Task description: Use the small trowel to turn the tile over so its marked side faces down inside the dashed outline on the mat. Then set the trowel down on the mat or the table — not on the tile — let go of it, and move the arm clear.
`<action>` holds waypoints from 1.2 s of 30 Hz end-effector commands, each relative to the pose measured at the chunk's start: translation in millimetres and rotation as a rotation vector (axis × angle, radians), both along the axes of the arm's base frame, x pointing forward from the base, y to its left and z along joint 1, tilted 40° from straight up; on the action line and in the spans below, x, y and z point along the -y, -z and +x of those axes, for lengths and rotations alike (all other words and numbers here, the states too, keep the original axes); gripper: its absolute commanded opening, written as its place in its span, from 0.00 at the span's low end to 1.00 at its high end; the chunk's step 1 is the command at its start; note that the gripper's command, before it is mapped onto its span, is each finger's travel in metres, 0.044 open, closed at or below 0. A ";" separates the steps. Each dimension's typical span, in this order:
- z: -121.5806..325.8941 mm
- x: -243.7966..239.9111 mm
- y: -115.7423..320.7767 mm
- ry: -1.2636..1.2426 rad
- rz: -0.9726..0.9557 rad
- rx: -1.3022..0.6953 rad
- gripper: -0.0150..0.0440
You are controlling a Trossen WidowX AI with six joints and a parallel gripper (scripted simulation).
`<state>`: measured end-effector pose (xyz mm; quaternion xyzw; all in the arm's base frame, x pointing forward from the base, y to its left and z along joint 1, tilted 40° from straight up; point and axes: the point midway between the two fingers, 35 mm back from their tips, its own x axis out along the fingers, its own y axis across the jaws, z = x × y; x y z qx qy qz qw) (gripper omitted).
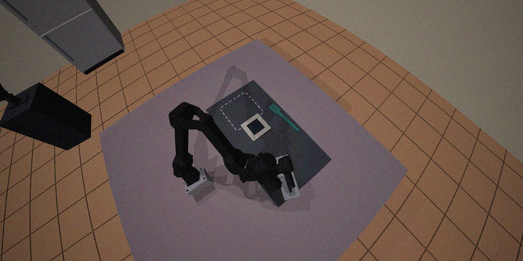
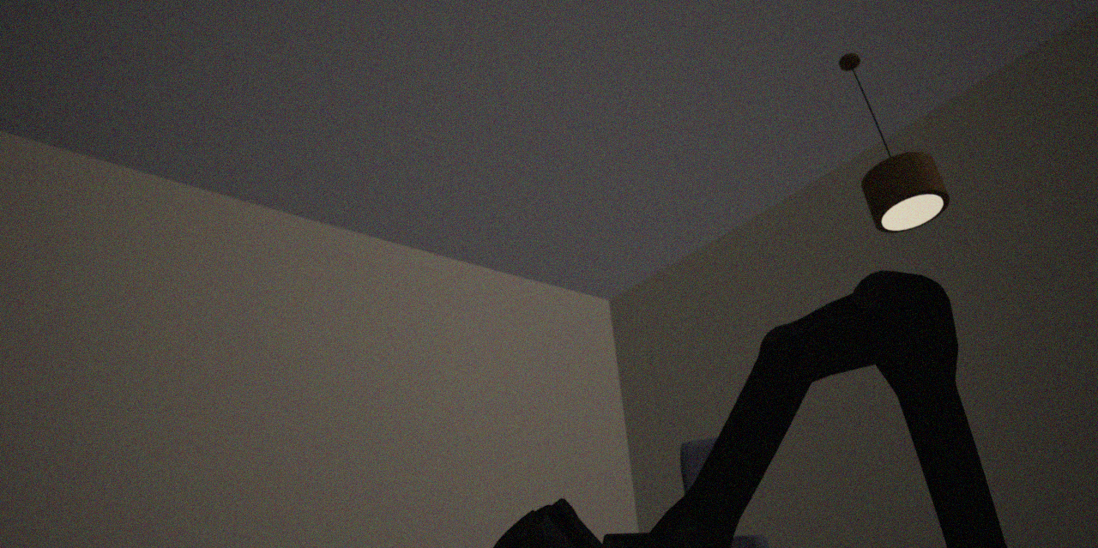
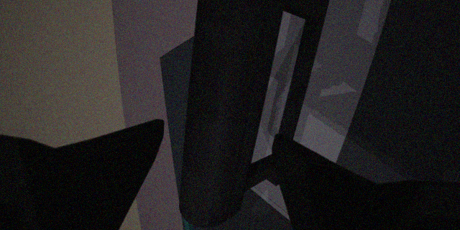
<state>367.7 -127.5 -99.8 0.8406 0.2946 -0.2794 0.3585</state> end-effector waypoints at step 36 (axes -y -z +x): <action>17.8 -8.5 18.4 0.002 0.002 0.000 0.31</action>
